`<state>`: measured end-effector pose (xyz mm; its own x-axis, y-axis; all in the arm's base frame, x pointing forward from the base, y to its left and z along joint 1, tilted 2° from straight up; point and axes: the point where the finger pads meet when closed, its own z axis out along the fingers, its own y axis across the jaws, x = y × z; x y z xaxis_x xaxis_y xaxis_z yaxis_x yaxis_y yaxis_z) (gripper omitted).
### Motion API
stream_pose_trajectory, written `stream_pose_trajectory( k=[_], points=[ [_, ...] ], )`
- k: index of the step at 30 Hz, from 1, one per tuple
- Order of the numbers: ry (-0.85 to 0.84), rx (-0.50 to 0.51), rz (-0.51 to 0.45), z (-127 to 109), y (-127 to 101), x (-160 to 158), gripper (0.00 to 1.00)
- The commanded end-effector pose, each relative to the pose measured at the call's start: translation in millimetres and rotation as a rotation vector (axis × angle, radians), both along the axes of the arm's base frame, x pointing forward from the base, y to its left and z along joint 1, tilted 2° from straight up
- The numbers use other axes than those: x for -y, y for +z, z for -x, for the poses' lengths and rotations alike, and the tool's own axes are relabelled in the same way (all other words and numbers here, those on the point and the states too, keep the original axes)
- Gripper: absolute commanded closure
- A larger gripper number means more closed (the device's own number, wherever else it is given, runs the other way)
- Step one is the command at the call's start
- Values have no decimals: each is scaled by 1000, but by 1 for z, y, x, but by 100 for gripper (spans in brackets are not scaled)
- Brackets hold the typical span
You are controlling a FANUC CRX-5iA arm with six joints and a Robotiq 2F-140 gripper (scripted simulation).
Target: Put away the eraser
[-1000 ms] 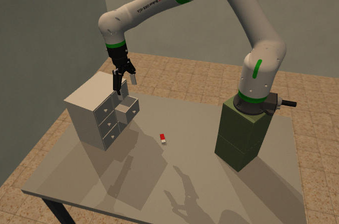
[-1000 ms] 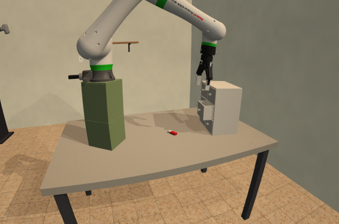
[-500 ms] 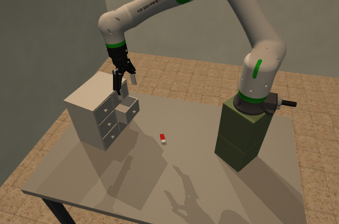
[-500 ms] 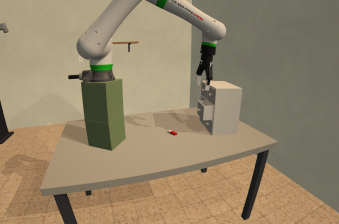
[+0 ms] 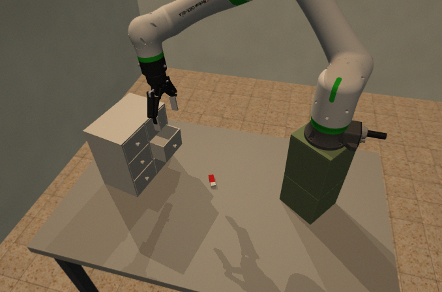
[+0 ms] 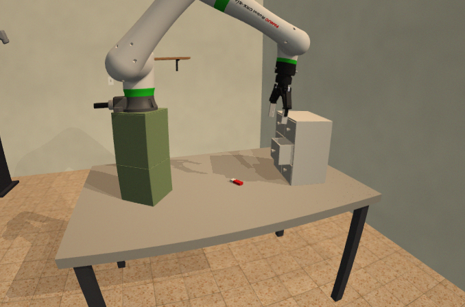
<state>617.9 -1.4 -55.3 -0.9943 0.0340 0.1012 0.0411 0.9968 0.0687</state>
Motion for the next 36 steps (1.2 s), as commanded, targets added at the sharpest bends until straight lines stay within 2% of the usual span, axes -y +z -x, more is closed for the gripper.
stream_pose_trajectory(
  k=[1, 20, 25, 32, 34, 36],
  points=[
    [0, 0, 0, 0, 0, 0, 0],
    [-6, 7, 3, 6, 6, -1, 0],
    [-28, 29, 13, 26, 26, -3, 0],
    [-75, 75, 34, 68, 67, -8, 0],
    [-75, 75, 34, 68, 67, -8, 0],
    [-87, 87, 40, 79, 78, -9, 0]
  ],
)
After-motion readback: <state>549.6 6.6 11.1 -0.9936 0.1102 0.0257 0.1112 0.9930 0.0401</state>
